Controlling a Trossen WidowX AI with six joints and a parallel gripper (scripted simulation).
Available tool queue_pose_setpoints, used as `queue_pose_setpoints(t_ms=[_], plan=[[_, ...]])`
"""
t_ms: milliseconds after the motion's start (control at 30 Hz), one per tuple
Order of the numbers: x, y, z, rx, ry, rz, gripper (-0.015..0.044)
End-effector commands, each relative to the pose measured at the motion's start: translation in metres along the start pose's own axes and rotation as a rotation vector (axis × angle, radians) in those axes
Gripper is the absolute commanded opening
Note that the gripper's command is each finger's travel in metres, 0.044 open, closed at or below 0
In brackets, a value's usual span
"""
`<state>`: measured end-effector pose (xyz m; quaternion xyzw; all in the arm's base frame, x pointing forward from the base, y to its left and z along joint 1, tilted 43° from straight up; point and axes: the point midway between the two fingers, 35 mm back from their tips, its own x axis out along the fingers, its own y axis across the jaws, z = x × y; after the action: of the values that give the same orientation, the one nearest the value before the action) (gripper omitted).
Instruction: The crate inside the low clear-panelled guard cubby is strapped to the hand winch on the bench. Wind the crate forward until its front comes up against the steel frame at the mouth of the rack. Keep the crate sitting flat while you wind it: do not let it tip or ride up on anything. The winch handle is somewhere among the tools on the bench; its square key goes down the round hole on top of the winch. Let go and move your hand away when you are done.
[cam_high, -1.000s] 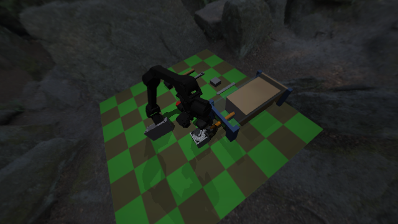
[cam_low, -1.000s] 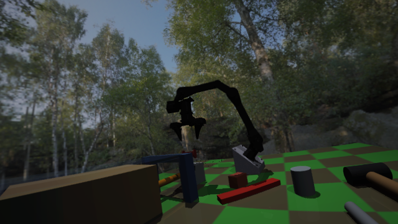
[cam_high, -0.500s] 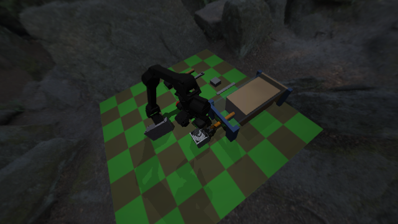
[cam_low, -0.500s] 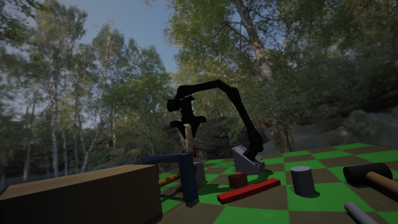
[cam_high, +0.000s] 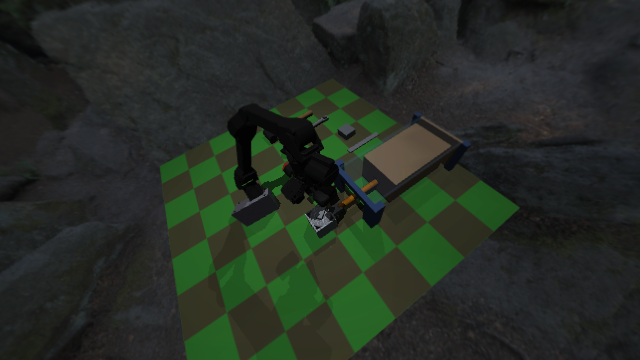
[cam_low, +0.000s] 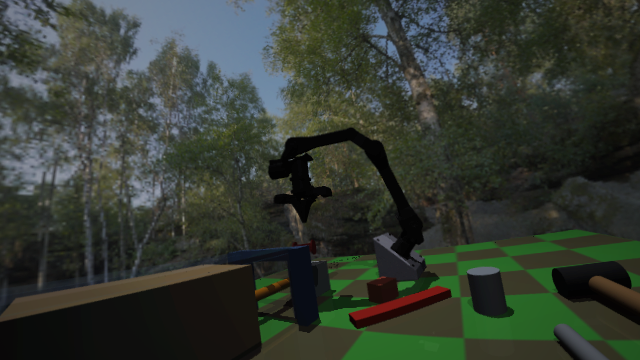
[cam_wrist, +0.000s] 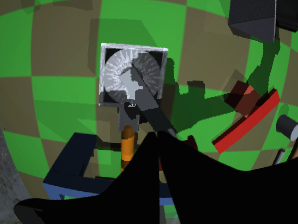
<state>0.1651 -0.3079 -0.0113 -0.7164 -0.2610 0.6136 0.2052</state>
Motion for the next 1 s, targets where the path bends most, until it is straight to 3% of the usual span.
queue_pose_setpoints(t_ms=[0, 967], plan=[[-0.0006, 0.0003, -0.0002, -0.001, 0.001, 0.003, 0.0], [0.0001, -0.0009, 0.0004, 0.005, -0.002, -0.013, 0.0]])
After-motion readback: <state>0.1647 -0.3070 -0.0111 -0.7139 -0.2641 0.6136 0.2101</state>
